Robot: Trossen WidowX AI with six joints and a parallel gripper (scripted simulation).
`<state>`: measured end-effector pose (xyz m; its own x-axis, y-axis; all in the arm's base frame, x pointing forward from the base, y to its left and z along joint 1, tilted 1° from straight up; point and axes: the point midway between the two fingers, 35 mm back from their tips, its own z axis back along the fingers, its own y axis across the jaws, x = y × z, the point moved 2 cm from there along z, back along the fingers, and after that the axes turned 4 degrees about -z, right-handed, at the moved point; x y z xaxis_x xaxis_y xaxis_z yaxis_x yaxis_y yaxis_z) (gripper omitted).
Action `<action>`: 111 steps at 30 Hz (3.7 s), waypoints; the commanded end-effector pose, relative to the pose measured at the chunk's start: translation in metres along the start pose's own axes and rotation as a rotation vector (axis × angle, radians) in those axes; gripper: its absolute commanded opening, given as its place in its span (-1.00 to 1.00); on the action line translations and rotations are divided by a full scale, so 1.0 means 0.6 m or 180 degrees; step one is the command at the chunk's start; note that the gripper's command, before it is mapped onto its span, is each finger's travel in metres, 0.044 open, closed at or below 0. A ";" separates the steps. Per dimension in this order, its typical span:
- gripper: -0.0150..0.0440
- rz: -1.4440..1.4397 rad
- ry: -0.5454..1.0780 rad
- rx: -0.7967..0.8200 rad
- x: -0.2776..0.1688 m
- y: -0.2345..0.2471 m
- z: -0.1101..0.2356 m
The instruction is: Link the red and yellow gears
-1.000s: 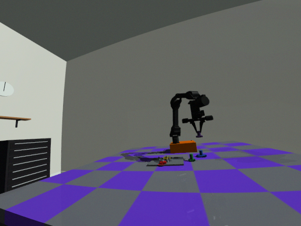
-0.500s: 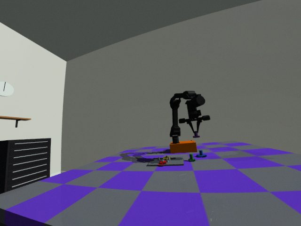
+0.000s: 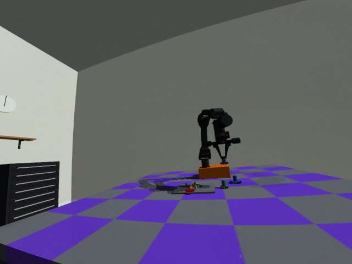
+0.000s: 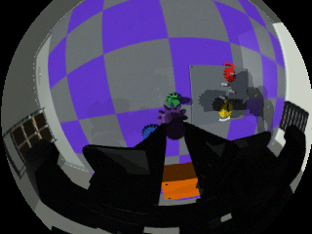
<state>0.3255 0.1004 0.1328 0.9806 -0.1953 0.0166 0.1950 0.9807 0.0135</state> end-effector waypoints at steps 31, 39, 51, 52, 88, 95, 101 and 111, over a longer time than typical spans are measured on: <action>-0.49 -0.0058 -0.0026 -0.0030 0.066 -0.129 -0.055; -0.49 -0.0047 -0.0024 -0.0037 0.077 -0.162 -0.068; -0.49 -0.0030 -0.0020 -0.0046 0.087 -0.214 -0.087; -0.49 -0.0029 -0.0019 -0.0046 0.088 -0.218 -0.089; -0.49 0.0084 -0.0014 -0.0053 0.093 -0.260 -0.104; -0.49 0.0536 -0.0010 -0.0054 0.092 -0.260 -0.119; -0.49 0.0695 -0.0008 -0.0054 0.092 -0.261 -0.134; -0.49 0.0243 -0.0012 -0.0053 0.093 -0.261 -0.156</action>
<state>0.3520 -0.0631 0.0430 0.9971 -0.0716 0.0242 0.0717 0.9974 -0.0025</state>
